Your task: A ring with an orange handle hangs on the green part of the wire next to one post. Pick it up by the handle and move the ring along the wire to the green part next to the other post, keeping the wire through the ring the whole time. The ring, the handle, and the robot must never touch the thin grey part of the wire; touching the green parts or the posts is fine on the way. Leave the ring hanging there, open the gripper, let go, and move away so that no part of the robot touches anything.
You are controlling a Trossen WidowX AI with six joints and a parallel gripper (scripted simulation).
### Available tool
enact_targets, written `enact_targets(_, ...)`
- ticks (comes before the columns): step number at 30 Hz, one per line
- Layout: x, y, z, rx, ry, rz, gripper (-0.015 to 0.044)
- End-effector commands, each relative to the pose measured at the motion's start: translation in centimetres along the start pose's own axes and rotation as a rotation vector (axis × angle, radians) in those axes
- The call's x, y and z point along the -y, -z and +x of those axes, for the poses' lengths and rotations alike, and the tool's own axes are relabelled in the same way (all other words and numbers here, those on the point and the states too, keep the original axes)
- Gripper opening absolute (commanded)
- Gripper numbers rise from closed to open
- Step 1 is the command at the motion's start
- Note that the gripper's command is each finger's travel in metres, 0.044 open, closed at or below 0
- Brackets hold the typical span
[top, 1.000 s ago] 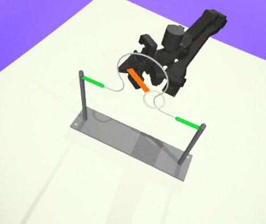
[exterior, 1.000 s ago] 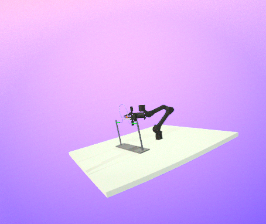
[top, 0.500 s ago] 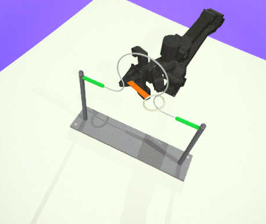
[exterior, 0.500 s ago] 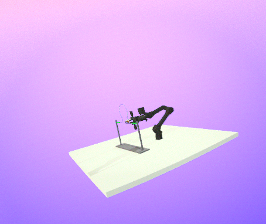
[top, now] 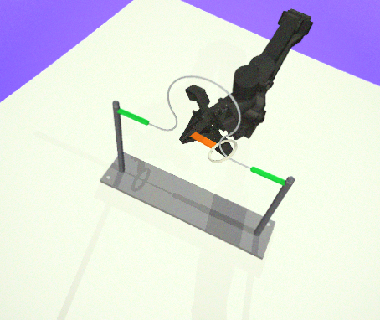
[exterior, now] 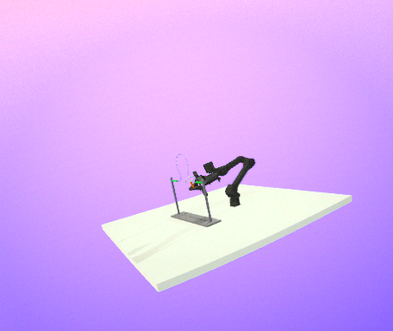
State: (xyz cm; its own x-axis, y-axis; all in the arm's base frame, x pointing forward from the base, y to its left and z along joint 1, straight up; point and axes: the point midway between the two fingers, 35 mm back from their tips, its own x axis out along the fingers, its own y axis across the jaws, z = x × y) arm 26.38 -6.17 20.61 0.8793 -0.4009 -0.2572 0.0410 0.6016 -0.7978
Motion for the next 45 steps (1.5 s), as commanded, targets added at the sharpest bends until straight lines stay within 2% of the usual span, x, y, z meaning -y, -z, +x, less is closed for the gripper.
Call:
enact_targets(1,-1.5,0.1,0.1,0.01,-0.048,0.077,-0.015)
enact_targets(6,-3.5,-0.2,0.6,0.058,-0.107,0.184,-0.015)
enact_targets(25,-9.8,-2.7,-1.6,0.025,-0.328,0.555,-0.015)
enact_targets(45,-13.0,-5.4,-3.7,0.006,-0.437,0.747,-0.015)
